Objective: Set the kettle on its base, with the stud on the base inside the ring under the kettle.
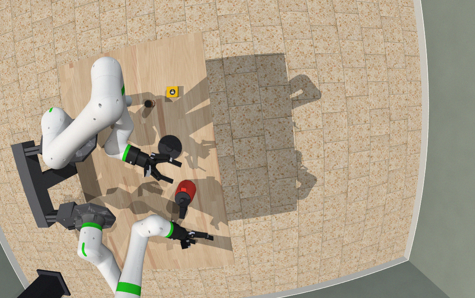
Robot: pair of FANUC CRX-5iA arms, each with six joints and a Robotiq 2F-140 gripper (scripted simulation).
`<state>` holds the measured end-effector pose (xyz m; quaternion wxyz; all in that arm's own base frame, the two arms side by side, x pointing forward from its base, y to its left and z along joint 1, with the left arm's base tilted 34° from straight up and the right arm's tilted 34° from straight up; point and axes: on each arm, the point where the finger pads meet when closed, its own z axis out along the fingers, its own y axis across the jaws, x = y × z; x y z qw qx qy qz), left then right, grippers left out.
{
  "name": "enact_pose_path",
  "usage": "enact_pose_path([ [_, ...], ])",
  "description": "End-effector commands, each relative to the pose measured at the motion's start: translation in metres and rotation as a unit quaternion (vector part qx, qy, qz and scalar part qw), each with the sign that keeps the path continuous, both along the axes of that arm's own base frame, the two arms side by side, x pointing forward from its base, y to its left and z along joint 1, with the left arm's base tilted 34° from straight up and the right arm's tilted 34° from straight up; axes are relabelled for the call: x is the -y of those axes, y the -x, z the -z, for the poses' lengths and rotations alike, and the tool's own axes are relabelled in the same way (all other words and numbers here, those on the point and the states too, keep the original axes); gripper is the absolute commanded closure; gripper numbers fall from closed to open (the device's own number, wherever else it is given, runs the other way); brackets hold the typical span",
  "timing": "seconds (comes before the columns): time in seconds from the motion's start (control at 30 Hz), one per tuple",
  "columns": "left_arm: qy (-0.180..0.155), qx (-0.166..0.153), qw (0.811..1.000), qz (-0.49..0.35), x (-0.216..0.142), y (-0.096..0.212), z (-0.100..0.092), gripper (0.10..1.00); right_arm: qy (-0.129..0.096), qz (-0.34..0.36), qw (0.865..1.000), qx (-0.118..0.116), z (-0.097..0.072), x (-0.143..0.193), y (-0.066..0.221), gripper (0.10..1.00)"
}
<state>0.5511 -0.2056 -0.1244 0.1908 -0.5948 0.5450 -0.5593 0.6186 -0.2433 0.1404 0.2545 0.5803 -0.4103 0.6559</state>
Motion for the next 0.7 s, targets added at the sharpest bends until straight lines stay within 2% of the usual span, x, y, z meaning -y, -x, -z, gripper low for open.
enact_pose_path([
  [0.0,0.0,0.0,1.0,0.0,0.0006,0.0,-0.0006,0.098,0.0,0.0,1.0,0.001,-0.0009,-0.0006,-0.0004,0.098],
  [0.53,0.0,0.0,1.0,0.0,0.0006,0.0,-0.0006,0.098,0.0,0.0,1.0,0.001,-0.0009,-0.0006,-0.0004,0.098],
  [0.57,0.0,0.0,1.0,0.0,0.0006,0.0,-0.0007,0.576,0.0,0.0,1.0,0.001,-0.0009,-0.0005,-0.0004,0.098],
  [0.67,0.0,0.0,1.0,0.0,0.0021,0.0004,-0.0029,0.576,0.001,0.0,1.0,0.001,-0.0013,0.0001,-0.0002,0.098],
])
